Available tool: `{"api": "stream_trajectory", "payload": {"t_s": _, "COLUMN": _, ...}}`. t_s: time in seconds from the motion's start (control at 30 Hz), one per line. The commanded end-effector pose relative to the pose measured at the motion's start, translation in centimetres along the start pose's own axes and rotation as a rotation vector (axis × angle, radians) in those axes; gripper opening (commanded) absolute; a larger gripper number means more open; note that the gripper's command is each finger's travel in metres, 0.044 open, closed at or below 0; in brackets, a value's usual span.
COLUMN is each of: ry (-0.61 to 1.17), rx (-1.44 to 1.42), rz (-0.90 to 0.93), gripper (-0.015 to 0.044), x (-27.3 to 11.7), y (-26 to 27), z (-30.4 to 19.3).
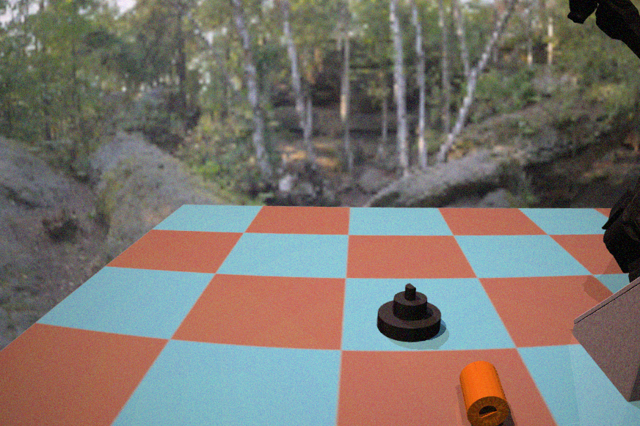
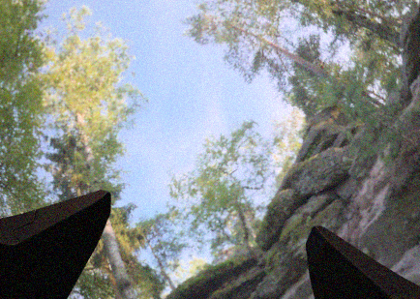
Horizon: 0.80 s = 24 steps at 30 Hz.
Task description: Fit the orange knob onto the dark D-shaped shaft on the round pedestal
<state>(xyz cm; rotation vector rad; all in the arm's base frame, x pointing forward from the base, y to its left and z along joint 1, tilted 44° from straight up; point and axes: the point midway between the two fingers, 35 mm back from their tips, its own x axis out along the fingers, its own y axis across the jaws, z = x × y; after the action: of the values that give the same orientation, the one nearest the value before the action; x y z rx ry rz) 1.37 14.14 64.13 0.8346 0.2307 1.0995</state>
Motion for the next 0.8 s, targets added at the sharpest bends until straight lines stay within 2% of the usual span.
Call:
{"api": "stream_trajectory", "payload": {"t_s": 0.0, "ry": -0.007, "rx": -0.013, "rz": 0.001, "gripper": 0.0426, "x": 0.0, "y": -0.1, "z": 0.2}}
{"api": "stream_trajectory", "payload": {"t_s": 0.03, "ry": -0.026, "rx": -0.051, "rz": 0.001, "gripper": 0.0440, "x": 0.2, "y": -0.6, "z": 0.9}}
{"api": "stream_trajectory", "payload": {"t_s": 0.1, "ry": -0.086, "rx": -0.034, "rz": -0.054, "gripper": 0.0440, "x": 1.5, "y": -5.4, "z": 5.0}}
{"api": "stream_trajectory", "payload": {"t_s": 0.23, "ry": -0.111, "rx": -0.011, "rz": -0.103, "gripper": 0.0440, "x": 2.4, "y": -8.8, "z": 7.1}}
{"api": "stream_trajectory", "payload": {"t_s": 0.4, "ry": -0.119, "rx": 0.057, "rz": -0.220, "gripper": 0.0440, "x": 4.8, "y": -16.7, "z": 9.6}}
{"api": "stream_trajectory", "payload": {"t_s": 0.63, "ry": -0.046, "rx": 0.109, "rz": -0.456, "gripper": 0.0440, "x": 8.7, "y": -29.3, "z": 9.4}}
{"api": "stream_trajectory", "payload": {"t_s": 0.77, "ry": 0.055, "rx": 0.116, "rz": -0.595, "gripper": 0.0440, "x": 10.7, "y": -36.0, "z": 6.5}}
